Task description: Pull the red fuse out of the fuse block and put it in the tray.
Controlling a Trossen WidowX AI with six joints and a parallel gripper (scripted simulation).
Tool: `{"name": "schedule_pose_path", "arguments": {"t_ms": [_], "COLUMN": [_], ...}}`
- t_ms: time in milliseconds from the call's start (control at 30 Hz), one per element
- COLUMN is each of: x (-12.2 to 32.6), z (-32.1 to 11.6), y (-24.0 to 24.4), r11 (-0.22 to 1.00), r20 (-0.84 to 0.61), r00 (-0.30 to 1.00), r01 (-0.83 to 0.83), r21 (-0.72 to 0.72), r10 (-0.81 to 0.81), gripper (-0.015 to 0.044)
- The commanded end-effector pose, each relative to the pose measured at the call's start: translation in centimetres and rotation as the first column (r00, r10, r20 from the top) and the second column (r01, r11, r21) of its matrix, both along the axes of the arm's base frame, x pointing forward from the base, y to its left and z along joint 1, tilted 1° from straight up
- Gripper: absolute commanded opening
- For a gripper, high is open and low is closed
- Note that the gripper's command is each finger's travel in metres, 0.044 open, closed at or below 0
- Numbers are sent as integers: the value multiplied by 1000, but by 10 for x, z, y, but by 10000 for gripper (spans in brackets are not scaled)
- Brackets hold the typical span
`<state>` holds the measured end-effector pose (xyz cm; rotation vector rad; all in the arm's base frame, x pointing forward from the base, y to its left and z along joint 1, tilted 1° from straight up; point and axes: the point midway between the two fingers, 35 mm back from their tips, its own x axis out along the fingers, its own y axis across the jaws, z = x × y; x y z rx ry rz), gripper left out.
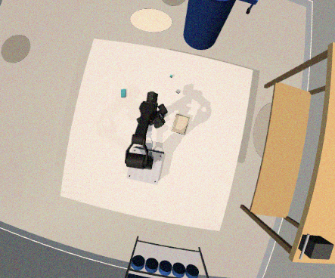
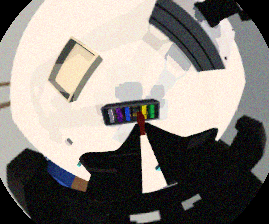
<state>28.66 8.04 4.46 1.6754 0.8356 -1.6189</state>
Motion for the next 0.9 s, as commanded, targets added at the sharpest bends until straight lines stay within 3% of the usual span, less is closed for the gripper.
{"name": "schedule_pose_path", "arguments": {"t_ms": [0,867], "x": [1,46], "z": [3,7], "y": [-1,-136], "r11": [1000,1000], "r20": [6,10], "r00": [1000,1000], "r01": [6,7], "r21": [-2,-15], "r10": [-6,-7], "gripper": [0,0]}}
